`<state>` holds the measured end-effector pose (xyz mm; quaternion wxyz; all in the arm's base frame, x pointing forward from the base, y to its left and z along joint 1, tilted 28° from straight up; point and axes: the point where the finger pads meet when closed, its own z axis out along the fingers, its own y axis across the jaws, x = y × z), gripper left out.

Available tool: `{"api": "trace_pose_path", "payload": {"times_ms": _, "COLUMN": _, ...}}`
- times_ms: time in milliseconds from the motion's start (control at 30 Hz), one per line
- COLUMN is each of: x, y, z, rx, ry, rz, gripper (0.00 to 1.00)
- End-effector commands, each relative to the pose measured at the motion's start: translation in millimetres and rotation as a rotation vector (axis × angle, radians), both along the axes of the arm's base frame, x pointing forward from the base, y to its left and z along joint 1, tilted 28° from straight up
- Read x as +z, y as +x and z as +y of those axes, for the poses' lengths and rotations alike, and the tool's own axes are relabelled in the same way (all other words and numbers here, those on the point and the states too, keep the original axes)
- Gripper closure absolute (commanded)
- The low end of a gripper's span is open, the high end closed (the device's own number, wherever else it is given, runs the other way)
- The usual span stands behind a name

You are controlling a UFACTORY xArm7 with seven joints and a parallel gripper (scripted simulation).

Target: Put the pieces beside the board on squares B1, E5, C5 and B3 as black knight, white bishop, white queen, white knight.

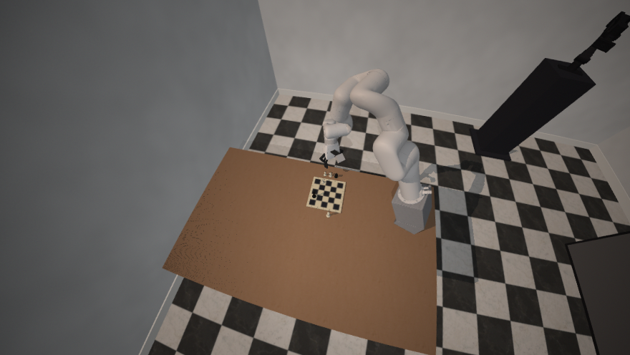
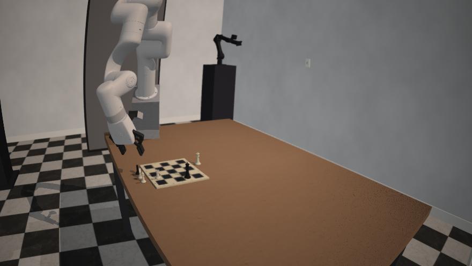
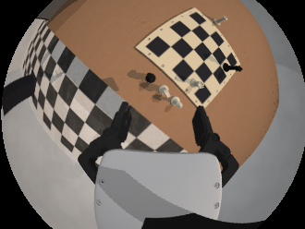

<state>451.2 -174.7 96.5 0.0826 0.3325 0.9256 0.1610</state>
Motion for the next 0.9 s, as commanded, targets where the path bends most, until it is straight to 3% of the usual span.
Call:
{"api": "trace_pose_path", "payload": {"times_ms": 0, "x": 1, "y": 0, "z": -1, "rx": -0.001, "ry": -0.007, "rz": -0.006, "gripper": 0.0}}
{"api": "trace_pose_path", "payload": {"times_ms": 167, "x": 1, "y": 0, "z": -1, "rx": -0.001, "ry": -0.007, "rz": -0.006, "gripper": 0.0}}
{"api": "trace_pose_path", "payload": {"times_ms": 233, "x": 3, "y": -11, "z": 6, "rx": 0.068, "ry": -0.131, "rz": -0.053, "gripper": 0.0}}
{"api": "trace_pose_path", "payload": {"times_ms": 733, "x": 3, "y": -11, "z": 6, "rx": 0.068, "ry": -0.131, "rz": -0.053, "gripper": 0.0}}
{"api": "trace_pose_path", "payload": {"times_ms": 800, "x": 7, "y": -22, "z": 11, "rx": 0.133, "ry": -0.241, "rz": -0.097, "gripper": 0.0}}
{"api": "trace_pose_path", "payload": {"times_ms": 867, "x": 7, "y": -22, "z": 11, "rx": 0.133, "ry": -0.241, "rz": -0.097, "gripper": 0.0}}
